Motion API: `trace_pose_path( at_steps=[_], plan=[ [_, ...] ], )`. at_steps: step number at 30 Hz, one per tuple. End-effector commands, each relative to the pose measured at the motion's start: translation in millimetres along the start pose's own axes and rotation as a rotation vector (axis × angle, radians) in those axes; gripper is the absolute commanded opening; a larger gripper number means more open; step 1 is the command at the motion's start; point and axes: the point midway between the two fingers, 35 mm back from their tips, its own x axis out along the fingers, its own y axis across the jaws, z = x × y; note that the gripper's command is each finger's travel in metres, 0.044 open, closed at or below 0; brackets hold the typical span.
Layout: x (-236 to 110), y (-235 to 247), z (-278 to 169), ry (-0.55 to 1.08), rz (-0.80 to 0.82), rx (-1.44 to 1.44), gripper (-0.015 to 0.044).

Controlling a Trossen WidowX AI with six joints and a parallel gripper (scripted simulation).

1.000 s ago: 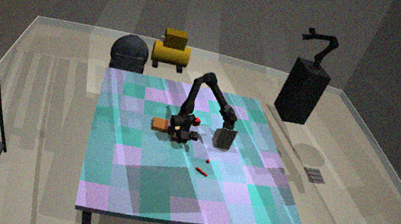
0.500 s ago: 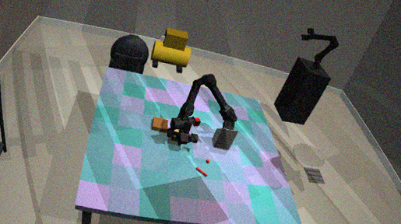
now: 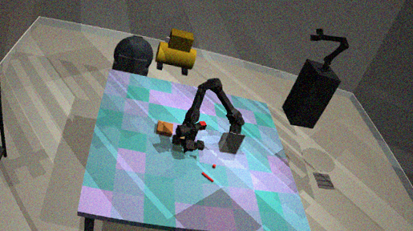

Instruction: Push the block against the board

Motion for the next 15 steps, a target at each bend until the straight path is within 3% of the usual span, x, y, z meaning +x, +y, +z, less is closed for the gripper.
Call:
trace_pose_path(
  at_steps=[1, 5, 15],
  plan=[
    [-12, -1, 0, -0.002, 0.001, 0.001, 0.0000],
    [-54, -1, 0, -0.002, 0.005, 0.000, 0.0000],
    [-50, -4, -5, -0.003, 0.000, 0.079, 0.0000]
  ],
)
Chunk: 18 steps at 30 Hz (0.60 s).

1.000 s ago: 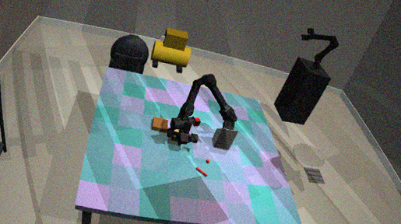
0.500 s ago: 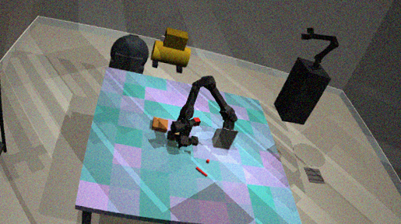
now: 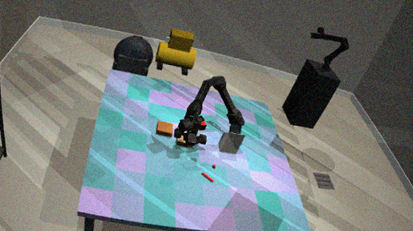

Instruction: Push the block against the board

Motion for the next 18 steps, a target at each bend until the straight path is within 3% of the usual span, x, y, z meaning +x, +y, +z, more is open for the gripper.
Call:
trace_pose_path(
  at_steps=[1, 18],
  plan=[
    [-2, -4, -7, -0.006, -0.003, 0.096, 0.0000],
    [-6, -16, -53, -0.020, 0.016, 0.669, 0.0000]
  ],
)
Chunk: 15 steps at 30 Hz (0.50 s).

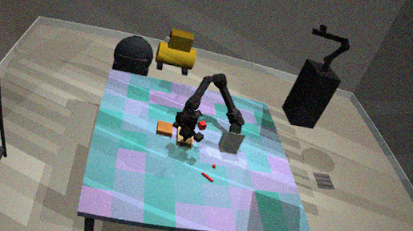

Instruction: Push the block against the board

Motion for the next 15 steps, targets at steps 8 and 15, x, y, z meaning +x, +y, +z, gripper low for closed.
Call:
trace_pose_path(
  at_steps=[8, 15],
  plan=[
    [-4, -23, -26, -0.006, 0.006, 0.393, 0.0000],
    [-5, -36, -41, -0.009, 0.008, 0.633, 0.0000]
  ],
)
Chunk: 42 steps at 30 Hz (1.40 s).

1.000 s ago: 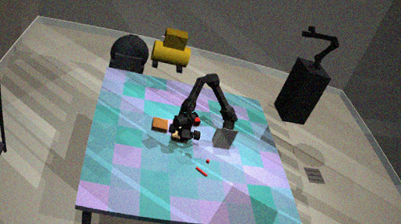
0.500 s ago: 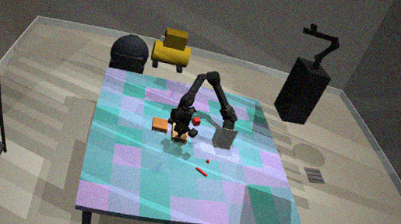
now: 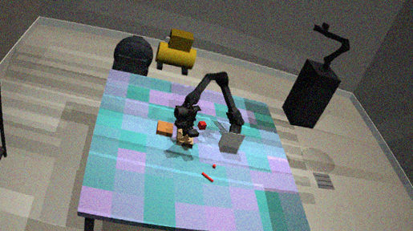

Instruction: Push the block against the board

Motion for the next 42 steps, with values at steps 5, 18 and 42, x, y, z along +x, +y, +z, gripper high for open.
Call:
trace_pose_path(
  at_steps=[5, 18, 42],
  plan=[
    [-4, -24, -10, -0.008, -0.002, 0.299, 0.0000],
    [-5, -55, -27, -0.011, -0.002, 0.746, 0.0000],
    [-6, -106, -67, -0.021, -0.016, 1.572, 0.0000]
  ],
)
